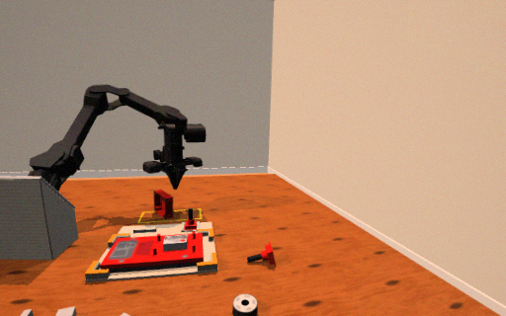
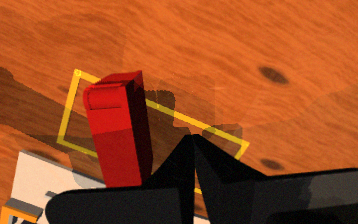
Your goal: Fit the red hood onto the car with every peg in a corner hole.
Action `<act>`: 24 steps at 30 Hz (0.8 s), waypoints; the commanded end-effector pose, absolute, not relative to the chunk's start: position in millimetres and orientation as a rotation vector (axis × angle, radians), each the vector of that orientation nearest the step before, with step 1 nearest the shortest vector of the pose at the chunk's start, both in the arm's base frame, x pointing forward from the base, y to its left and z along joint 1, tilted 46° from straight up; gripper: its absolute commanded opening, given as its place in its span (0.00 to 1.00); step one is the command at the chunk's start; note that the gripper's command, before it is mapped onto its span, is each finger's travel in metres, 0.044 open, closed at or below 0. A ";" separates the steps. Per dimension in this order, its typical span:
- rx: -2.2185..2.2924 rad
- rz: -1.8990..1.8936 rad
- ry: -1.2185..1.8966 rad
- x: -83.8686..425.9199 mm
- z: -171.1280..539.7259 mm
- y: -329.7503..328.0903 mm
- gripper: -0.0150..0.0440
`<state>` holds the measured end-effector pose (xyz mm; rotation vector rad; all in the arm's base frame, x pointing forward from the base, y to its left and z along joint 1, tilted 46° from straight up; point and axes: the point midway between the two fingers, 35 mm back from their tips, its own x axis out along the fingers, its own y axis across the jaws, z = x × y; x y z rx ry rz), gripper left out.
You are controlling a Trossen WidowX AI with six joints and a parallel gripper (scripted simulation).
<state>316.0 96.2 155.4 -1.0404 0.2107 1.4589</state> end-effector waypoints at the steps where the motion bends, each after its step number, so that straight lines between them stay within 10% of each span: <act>1: -1.032 1.465 0.221 317.6 142.3 106.5 0.25; 24: -1.031 1.465 0.221 309.7 136.3 106.3 0.25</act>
